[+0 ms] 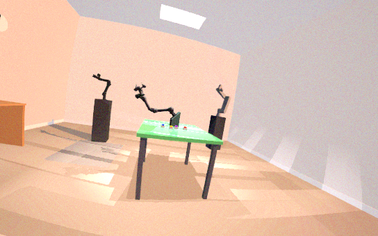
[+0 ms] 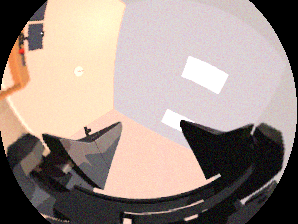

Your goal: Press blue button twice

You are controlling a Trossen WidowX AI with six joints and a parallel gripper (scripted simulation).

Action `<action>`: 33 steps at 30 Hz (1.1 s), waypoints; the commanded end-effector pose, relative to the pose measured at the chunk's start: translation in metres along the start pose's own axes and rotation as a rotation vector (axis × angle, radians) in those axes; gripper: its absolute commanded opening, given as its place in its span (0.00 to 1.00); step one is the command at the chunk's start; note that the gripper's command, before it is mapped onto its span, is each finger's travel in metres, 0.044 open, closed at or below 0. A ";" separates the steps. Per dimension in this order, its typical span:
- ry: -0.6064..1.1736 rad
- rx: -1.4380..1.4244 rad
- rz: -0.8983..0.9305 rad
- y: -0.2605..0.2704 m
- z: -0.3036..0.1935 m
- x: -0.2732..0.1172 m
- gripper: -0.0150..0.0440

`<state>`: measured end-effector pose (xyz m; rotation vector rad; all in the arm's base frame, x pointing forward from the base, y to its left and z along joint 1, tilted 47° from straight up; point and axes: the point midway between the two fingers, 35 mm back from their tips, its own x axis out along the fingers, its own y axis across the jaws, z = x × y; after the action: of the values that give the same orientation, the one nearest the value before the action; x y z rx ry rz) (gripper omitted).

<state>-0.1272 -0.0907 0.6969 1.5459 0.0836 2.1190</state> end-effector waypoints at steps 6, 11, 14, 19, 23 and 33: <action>-0.172 -0.159 -0.261 -0.101 0.038 0.023 0.93; -0.307 -0.307 -0.505 -0.184 0.079 0.017 0.93; -0.396 -0.417 -0.694 -0.238 0.112 -0.001 0.93; -0.521 -0.593 -1.039 -0.314 0.168 -0.057 0.93; -0.595 -0.715 -1.337 -0.357 0.208 -0.120 0.93; -0.619 -0.858 -2.226 -0.390 0.266 -0.323 0.93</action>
<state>0.3100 0.0699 0.4211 0.6842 0.2687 -0.0036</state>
